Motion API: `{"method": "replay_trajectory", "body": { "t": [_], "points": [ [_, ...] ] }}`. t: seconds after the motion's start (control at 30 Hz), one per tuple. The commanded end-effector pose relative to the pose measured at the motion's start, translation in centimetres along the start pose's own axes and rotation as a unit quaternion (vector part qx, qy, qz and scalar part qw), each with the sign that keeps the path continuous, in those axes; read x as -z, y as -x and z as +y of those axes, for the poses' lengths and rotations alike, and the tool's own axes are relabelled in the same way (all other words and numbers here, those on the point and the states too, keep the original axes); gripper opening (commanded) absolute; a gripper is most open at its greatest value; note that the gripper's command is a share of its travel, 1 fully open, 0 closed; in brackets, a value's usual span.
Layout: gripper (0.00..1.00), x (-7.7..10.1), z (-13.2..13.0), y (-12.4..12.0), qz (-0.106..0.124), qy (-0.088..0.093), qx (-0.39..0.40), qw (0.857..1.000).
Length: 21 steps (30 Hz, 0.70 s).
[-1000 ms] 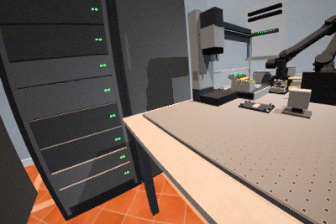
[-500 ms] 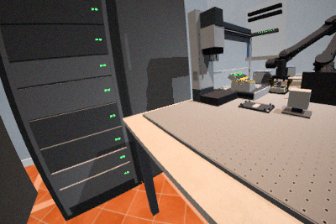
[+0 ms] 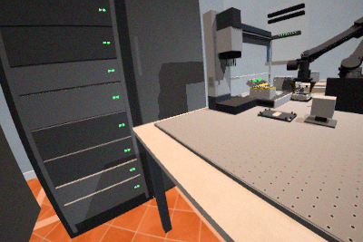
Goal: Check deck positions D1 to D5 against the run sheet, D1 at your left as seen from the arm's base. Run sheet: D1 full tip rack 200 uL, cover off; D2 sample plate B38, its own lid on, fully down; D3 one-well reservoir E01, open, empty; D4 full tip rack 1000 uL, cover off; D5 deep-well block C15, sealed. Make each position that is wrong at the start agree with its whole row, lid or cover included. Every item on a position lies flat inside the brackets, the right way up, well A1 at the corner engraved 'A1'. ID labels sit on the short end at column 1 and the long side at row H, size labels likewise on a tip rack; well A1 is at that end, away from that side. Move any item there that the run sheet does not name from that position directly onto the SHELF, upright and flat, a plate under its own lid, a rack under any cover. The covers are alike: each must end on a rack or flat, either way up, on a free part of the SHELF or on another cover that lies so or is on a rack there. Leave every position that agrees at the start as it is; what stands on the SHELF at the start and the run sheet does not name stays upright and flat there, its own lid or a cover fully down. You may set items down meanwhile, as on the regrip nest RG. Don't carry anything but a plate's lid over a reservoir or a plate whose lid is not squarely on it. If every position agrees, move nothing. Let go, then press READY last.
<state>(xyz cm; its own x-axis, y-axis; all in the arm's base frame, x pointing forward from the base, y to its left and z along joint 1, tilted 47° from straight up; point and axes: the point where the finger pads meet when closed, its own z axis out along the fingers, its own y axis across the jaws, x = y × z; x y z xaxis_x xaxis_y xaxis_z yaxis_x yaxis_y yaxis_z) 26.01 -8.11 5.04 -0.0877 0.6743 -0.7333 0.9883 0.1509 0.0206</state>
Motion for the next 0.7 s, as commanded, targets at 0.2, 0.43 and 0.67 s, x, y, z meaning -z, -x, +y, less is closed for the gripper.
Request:
{"method": "replay_trajectory", "body": {
  "t": [0.2, 0.43, 0.67],
  "points": [
    [1.0, 2.1, 1.0, 0.3, 0.001, 0.011, -0.015, 1.0],
    [1.0, 3.8, 1.7, 0.6, 0.003, 0.018, -0.023, 1.0],
    [1.0, 4.7, 1.5, 0.5, 0.003, 0.016, -0.021, 1.0]
  ]
}}
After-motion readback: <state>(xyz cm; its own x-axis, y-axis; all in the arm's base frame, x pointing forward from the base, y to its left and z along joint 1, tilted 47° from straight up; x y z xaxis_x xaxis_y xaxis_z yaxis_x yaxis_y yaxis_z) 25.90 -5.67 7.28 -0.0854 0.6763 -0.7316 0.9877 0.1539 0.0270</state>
